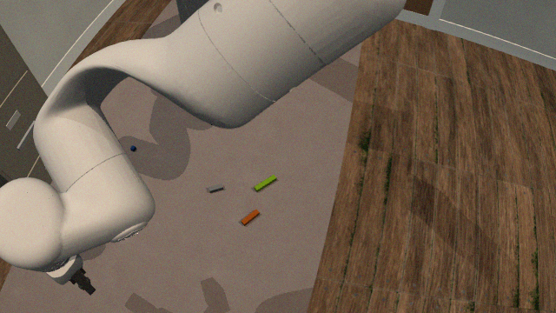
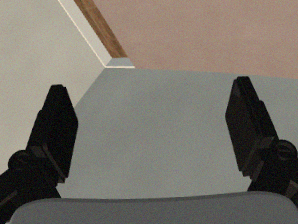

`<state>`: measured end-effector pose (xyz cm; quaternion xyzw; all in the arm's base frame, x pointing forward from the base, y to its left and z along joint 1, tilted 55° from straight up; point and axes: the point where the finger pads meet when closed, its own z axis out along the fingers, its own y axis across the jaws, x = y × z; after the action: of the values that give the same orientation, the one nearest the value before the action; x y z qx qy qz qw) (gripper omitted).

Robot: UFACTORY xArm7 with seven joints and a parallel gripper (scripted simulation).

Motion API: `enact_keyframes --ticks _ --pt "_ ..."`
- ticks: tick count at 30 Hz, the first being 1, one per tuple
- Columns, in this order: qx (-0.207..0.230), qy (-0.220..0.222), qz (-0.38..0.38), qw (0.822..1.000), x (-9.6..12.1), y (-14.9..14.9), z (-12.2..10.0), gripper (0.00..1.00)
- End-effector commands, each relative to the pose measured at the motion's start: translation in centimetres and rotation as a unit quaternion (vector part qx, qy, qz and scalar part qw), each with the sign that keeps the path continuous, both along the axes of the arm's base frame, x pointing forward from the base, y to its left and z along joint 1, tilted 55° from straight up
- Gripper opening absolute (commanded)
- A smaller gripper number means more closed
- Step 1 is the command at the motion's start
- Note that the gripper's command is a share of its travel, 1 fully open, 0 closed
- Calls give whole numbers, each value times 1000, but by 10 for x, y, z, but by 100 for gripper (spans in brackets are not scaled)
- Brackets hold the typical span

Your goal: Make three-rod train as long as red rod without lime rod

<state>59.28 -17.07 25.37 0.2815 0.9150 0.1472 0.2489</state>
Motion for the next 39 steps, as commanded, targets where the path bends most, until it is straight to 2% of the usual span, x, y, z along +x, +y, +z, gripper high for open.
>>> enact_keyframes --ticks 1,22,26,32,34,36,39 --pt "-1 -1 -2 1000 0 -3 2 100" --pt "9 2 -12 1000 -1 -3 -2 100" --pt "47 16 -52 997 -3 -2 -15 100" --pt "116 45 -128 984 -6 -2 -40 100" --pt "116 45 -128 984 -6 -2 -40 100" --pt "153 61 -169 972 -9 -1 -53 100" --pt "179 72 -198 961 -11 0 -62 100"
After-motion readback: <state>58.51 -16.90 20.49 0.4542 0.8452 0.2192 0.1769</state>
